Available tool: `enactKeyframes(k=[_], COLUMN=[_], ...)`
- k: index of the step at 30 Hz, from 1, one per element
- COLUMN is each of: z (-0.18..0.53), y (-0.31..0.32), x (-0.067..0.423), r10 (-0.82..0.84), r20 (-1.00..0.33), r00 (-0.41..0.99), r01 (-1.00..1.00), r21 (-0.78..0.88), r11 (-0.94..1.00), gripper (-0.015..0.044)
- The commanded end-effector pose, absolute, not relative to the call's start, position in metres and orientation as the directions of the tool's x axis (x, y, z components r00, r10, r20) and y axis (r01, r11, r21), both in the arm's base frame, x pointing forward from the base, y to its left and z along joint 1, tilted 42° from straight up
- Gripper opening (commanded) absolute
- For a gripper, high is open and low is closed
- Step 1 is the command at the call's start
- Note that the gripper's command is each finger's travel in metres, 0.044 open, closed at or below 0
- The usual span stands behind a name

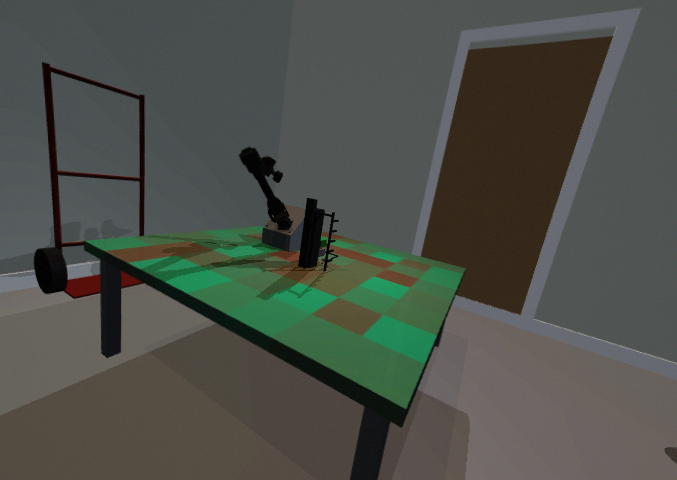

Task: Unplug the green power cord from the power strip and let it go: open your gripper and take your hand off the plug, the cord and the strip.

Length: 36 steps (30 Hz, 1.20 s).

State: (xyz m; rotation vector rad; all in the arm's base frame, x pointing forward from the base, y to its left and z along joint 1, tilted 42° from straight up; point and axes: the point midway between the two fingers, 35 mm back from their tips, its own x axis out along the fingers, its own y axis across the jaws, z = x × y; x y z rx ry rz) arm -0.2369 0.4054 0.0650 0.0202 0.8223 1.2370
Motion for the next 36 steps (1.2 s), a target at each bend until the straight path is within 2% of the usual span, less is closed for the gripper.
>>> enactKeyframes(k=[1, 9, 16, 25, 31, 36], z=[0.065, 0.046, 0.025, 0.014, 0.008, 0.007], y=[0.406, 0.434, 0.417, 0.365, 0.297, 0.223], x=[-0.234, -0.107, -0.005, 0.128, 0.208, 0.257], r10=[0.835, 0.701, 0.512, 0.195, -0.070, -0.288], r20=[-0.543, -0.622, -0.706, -0.760, -0.786, -0.796], r00=[0.092, 0.348, 0.490, 0.620, 0.614, 0.532], r01=[-0.825, -0.854, -0.793, -0.710, -0.692, -0.734], r21=[0.428, 0.099, -0.116, -0.438, -0.579, -0.603], r11=[0.369, 0.511, 0.599, 0.551, 0.430, 0.312], gripper=[0.0374, 0.0164, 0.0160, 0.0160, 0.0160, 0.0160])
